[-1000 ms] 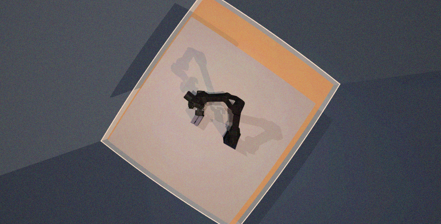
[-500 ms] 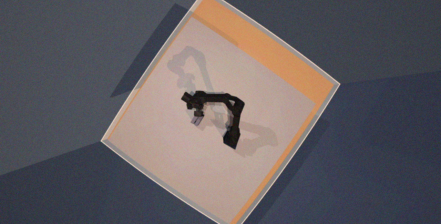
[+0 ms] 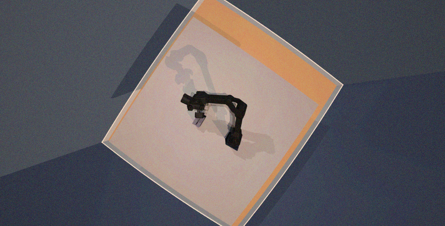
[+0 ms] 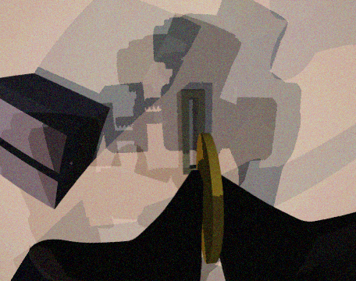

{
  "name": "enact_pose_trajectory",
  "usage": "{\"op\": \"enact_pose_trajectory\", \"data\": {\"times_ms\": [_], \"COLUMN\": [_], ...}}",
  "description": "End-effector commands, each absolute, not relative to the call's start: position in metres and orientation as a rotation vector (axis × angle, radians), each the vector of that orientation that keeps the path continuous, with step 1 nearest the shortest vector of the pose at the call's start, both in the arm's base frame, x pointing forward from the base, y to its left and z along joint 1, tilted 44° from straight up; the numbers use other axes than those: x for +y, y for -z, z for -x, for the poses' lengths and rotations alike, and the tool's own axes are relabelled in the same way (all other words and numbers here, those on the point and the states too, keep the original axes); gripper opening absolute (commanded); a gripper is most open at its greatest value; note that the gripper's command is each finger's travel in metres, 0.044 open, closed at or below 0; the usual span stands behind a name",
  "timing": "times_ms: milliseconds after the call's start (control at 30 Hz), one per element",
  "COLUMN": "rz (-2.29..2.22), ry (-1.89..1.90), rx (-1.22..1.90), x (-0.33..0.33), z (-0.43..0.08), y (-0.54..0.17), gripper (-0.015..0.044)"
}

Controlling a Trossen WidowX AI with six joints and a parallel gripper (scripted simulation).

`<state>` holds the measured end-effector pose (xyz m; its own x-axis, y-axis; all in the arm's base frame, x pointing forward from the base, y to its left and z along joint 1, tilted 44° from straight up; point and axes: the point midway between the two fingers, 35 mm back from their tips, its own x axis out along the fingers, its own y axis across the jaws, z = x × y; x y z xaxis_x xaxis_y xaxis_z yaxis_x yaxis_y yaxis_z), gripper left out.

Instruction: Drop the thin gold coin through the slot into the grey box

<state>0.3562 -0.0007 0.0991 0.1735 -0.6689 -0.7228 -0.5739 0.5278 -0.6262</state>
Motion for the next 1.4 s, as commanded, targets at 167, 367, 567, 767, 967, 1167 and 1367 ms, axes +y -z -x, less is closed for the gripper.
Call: {"op": "enact_pose_trajectory", "data": {"times_ms": [167, 367, 567, 767, 967, 1167, 1367], "rz": [1.119, 1.187, 1.349, 1.509, 1.665, 1.818, 1.949], "ry": [0.102, 0.041, -0.115, -0.277, -0.446, -0.623, -0.785], "rx": [1.481, 1.497, 1.528, 1.549, 1.558, 1.555, 1.541], "x": [0.012, 0.013, 0.013, 0.013, 0.013, 0.014, 0.014], "z": [-0.352, -0.351, -0.349, -0.348, -0.347, -0.346, -0.345], "y": [-0.118, -0.12, -0.12, -0.12, -0.12, -0.12, -0.121], "gripper": [0.0, 0.0, 0.0, 0.0, 0.0, 0.0, 0.0]}}
